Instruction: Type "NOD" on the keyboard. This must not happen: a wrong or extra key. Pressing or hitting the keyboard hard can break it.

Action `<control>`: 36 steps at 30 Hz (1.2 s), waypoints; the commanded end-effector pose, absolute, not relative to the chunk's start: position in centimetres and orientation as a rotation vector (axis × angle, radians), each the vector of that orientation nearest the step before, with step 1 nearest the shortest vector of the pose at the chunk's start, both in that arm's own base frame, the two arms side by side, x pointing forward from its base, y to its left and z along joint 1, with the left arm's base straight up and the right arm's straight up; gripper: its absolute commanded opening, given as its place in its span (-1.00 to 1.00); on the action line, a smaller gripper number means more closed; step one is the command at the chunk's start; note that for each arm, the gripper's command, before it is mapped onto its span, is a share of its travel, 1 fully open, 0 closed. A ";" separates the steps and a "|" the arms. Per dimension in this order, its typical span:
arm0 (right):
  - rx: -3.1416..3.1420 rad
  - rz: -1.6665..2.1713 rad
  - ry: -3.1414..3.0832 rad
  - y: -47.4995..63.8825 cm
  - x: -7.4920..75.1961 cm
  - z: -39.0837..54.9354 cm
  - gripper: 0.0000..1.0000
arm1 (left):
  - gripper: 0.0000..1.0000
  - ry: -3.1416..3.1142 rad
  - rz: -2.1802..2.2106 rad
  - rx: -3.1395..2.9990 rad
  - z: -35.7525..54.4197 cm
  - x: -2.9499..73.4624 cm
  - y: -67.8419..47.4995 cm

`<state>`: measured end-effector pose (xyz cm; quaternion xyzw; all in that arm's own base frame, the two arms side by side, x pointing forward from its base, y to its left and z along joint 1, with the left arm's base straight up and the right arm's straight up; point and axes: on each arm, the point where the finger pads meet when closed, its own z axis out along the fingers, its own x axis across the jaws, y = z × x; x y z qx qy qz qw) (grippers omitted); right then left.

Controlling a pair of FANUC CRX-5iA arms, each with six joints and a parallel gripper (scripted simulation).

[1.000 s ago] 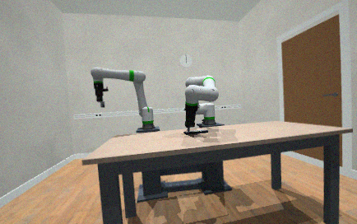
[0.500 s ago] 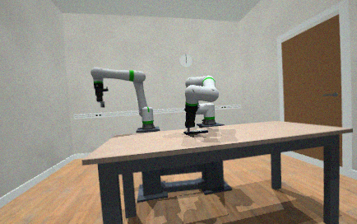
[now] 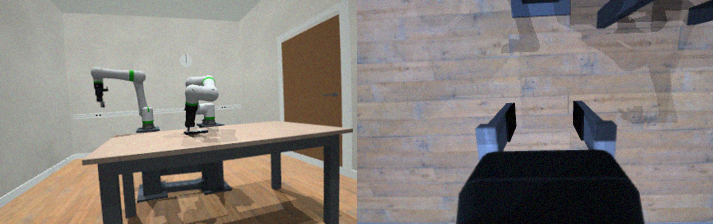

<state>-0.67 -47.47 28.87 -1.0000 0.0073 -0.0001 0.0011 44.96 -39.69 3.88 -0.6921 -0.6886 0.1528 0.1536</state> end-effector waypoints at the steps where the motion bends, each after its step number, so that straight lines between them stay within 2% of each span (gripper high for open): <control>1: -3.142 0.000 0.023 -47.5 -0.7 29.0 1.00 | -1.00 -1.976 0.438 -1.986 4.6 45.0 -39.8; 36: -3.142 0.000 0.023 -47.5 -0.7 29.0 1.00 | -1.00 -1.976 0.438 -1.986 6.9 45.0 -39.8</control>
